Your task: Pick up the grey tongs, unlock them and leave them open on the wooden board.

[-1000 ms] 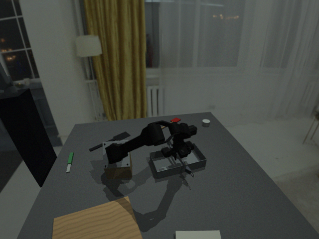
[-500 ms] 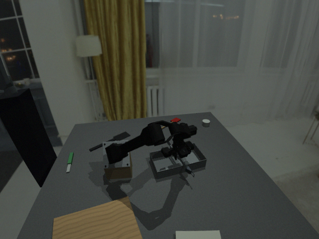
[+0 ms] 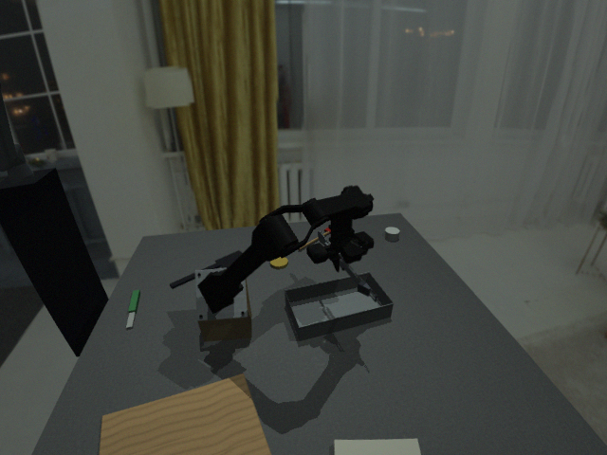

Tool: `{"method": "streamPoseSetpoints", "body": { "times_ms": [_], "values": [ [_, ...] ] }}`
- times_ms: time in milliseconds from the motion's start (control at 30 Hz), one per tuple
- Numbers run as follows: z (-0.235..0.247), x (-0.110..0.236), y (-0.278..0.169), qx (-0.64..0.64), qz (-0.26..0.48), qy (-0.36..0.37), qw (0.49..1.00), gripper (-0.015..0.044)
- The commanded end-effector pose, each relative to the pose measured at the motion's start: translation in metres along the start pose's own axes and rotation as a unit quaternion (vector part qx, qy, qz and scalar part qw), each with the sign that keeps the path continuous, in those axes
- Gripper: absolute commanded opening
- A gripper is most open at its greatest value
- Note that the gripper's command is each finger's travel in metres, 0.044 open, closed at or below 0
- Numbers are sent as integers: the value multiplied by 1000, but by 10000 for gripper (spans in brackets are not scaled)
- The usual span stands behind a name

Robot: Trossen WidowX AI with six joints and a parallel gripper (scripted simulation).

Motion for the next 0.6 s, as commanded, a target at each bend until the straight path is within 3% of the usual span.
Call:
{"method": "streamPoseSetpoints", "body": {
  "times_ms": [0, 233, 567],
  "values": [
    [-1, -3, 1, -3, 3, -11, 1000, -150],
    [-4, -6, 9, -10, 5, -12, 1000, -150],
    [-34, -4, 70, -84, 16, -7, 996, -150]
  ]
}}
Point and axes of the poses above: the point midway between the two fingers, 35 mm back from their tips, its own x axis back along the fingers, its own z axis across the jaws, y = z × x, the point moved 8 cm from there along x, back along the fingers, and after that the axes turned 15 degrees about x, right-handed, at the moved point
